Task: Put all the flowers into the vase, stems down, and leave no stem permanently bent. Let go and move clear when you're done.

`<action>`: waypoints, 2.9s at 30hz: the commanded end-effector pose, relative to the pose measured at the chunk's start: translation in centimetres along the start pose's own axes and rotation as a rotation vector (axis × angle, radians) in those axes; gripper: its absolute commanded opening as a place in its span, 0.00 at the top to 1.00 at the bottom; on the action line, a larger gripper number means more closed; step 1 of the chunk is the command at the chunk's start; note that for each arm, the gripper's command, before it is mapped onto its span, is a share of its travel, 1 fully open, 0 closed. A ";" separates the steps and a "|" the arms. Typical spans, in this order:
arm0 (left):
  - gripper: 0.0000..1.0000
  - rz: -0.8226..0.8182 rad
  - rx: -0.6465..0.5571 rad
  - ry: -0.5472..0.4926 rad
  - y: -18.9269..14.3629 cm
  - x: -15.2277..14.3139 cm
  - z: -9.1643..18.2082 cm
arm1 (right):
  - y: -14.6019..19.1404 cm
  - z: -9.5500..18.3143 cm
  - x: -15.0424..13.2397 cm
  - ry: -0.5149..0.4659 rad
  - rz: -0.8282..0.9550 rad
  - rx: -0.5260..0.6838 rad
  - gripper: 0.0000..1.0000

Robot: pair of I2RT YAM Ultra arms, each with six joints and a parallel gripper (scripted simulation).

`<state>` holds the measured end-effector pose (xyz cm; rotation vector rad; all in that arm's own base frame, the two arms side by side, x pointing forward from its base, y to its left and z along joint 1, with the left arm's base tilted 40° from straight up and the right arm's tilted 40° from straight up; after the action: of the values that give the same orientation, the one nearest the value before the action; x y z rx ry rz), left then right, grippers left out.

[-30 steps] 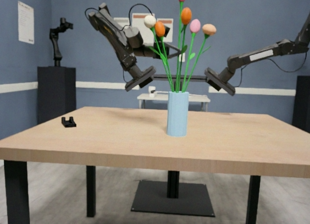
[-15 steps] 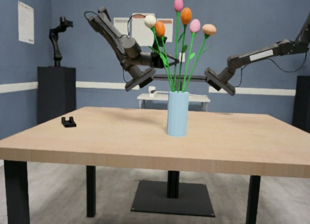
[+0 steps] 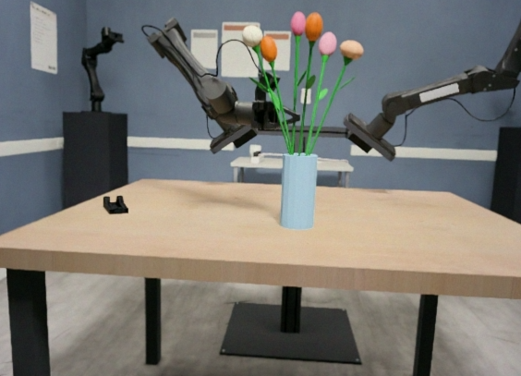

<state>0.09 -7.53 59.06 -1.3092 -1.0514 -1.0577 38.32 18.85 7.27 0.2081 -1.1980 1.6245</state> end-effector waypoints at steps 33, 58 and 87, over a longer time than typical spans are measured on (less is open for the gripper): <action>0.70 0.003 -0.006 -0.029 -0.2 0.6 0.6 | -0.6 -0.6 -2.4 -0.057 0.059 -0.016 1.00; 0.70 0.003 -0.006 -0.029 -0.2 0.6 0.6 | -0.1 -0.5 -1.4 -0.066 0.060 -0.008 0.73; 0.70 0.003 -0.006 -0.029 -0.2 0.6 0.6 | -0.2 -0.4 -1.1 -0.068 0.056 -0.013 0.40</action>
<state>0.09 -7.53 59.06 -1.3093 -1.0513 -1.0577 39.27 16.99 4.66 0.2155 -1.2148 1.6374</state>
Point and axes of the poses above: on each arm, the point where the finger pads meet when closed, its own z axis back along the fingers, its own y axis across the jaws, x = y × z, the point moved 8 cm from there along z, back along the fingers, and after that the axes turned 12 degrees about z, right-handed, at the moved point
